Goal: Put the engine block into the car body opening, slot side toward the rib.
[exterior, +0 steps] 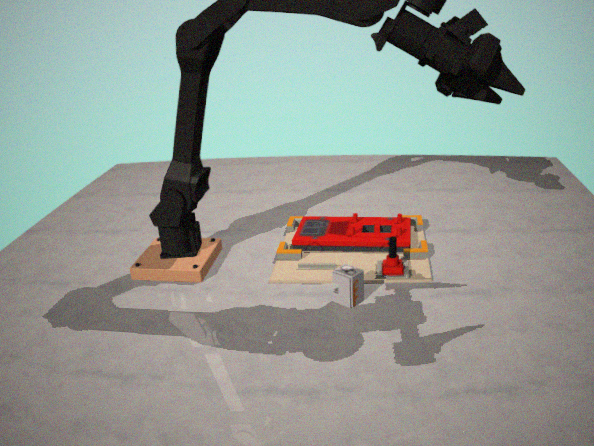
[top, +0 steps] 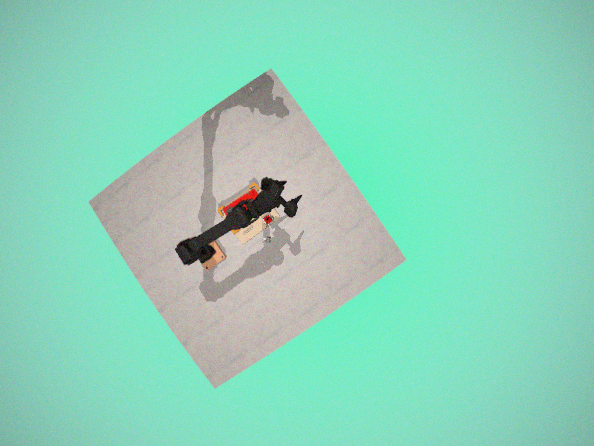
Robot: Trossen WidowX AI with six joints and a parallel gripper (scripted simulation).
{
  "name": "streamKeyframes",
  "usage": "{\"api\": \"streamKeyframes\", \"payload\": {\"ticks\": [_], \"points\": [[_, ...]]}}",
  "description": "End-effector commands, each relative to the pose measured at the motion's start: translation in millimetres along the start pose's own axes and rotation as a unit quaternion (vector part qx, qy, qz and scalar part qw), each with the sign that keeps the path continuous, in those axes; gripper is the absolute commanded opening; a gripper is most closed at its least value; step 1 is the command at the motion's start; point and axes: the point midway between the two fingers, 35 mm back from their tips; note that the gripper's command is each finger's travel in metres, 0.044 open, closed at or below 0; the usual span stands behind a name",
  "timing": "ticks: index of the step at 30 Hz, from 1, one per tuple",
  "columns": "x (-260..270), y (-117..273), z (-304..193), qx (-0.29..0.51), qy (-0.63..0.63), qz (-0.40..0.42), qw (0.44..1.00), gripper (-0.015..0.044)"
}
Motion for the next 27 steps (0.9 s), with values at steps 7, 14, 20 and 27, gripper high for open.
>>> {"api": "streamKeyframes", "payload": {"ticks": [7,14,20,27], "points": [[-5.6,8.2,-76.3,0.128,0.087,0.043,0.987,0.0440],[-11.0,25.7,-132.7,0.214,0.146,0.096,0.961,0.0440],[-7.5,49.6,-176.3,0.276,0.188,0.160,0.929,0.0440],[1.6,84.5,-219.4,0.330,0.226,0.250,0.882,0.0440]]}}
Point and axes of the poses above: the point midway between the two fingers, 35 mm back from their tips, its own y axis back along the fingers, its own x axis across the jaws, z = x × y, and after that the axes turned 6 degrees about y, right-handed
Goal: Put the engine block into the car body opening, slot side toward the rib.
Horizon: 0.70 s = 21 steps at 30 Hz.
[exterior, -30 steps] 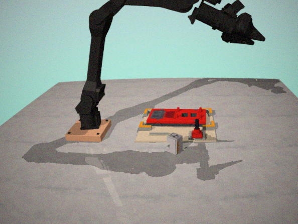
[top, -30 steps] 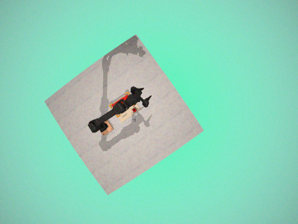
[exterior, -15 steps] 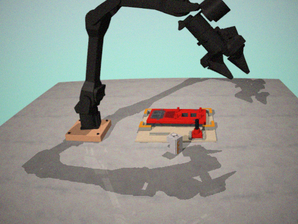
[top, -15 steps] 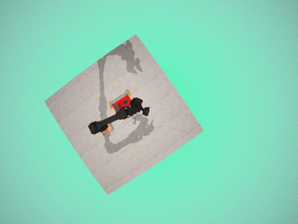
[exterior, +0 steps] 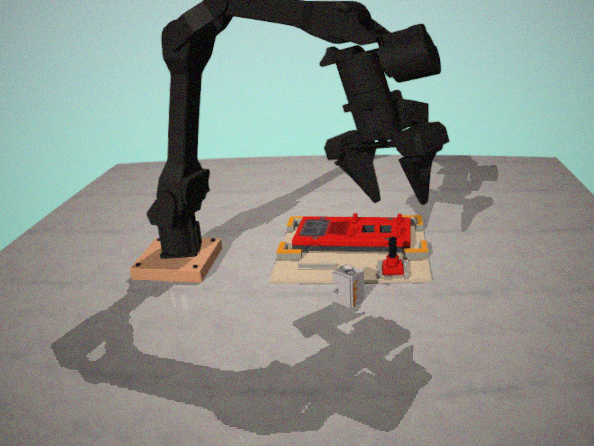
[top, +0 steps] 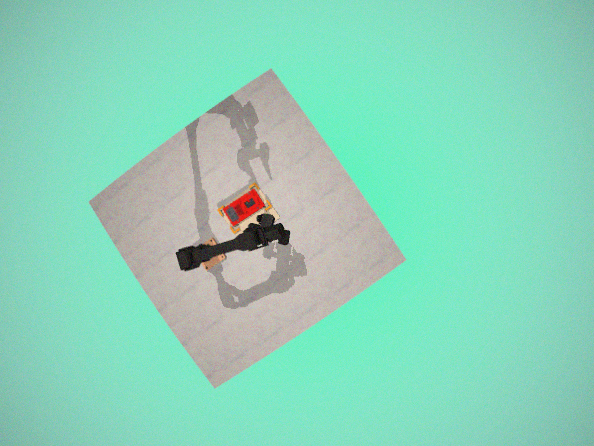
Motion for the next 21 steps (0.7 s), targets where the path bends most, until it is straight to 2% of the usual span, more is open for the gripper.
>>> {"api": "streamKeyframes", "payload": {"ticks": [1,7,12,17,21], "points": [[17.1,-2.1,-20.3,0.023,0.029,0.047,0.998,0.0440],[40.4,-0.5,-48.1,0.044,0.073,0.124,0.989,0.0440],[42.7,-2.1,-49.0,0.044,0.075,0.126,0.988,0.0440],[54.0,-46.6,-53.9,0.044,0.075,0.126,0.988,0.0440],[54.9,-49.3,-54.3,0.044,0.075,0.126,0.988,0.0440]]}}
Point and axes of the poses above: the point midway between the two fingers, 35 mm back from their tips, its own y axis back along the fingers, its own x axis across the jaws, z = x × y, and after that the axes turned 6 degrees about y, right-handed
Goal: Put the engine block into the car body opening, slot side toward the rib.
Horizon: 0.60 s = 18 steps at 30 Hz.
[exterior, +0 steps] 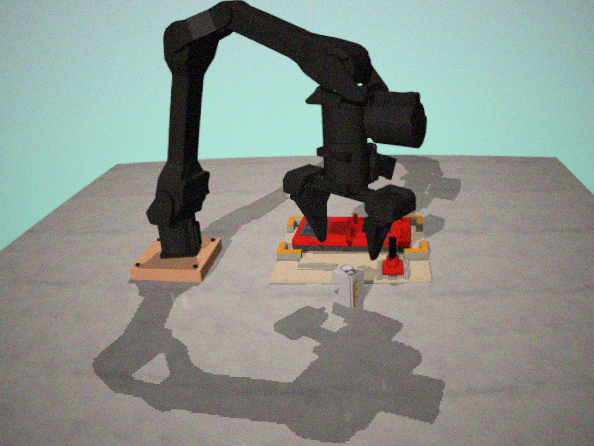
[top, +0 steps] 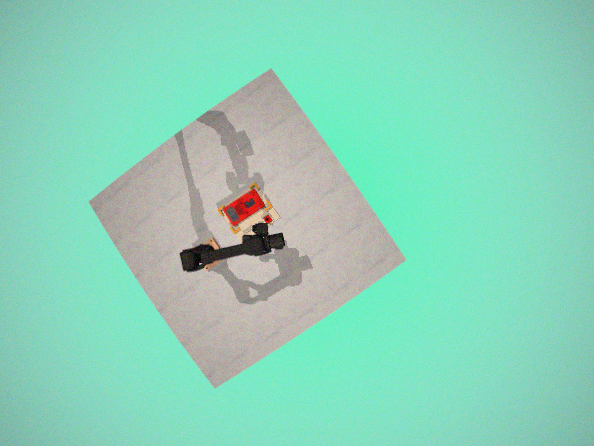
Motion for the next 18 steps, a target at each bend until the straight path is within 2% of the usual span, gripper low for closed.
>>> {"api": "streamKeyframes", "payload": {"ticks": [1,18], "points": [[-1.1,-5.7,-0.5,0.001,0.002,-0.006,1.000,0.0440],[-0.8,-35.9,-0.7,0.001,0.002,-0.006,1.000,0.0440]]}}
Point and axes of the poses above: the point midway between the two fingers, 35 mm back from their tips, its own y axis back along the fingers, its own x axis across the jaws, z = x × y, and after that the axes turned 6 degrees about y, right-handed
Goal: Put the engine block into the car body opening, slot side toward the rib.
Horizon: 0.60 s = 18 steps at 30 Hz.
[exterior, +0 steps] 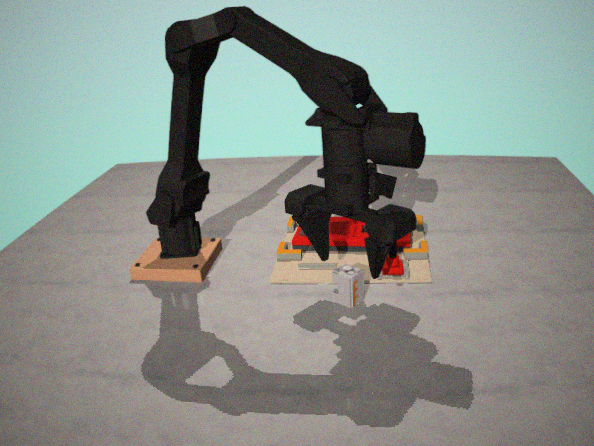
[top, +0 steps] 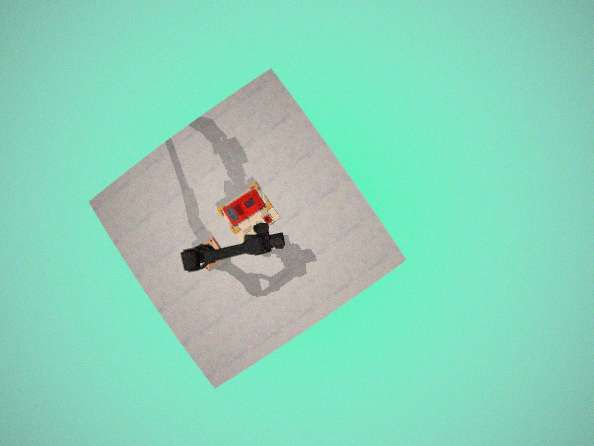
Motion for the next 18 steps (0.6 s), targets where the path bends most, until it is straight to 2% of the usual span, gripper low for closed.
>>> {"api": "streamKeyframes", "payload": {"ticks": [1,18], "points": [[0.7,-7.5,-0.7,0.002,0.002,0.002,1.000,0.0440],[1.9,-34.6,-0.9,0.002,0.002,0.003,1.000,0.0440]]}}
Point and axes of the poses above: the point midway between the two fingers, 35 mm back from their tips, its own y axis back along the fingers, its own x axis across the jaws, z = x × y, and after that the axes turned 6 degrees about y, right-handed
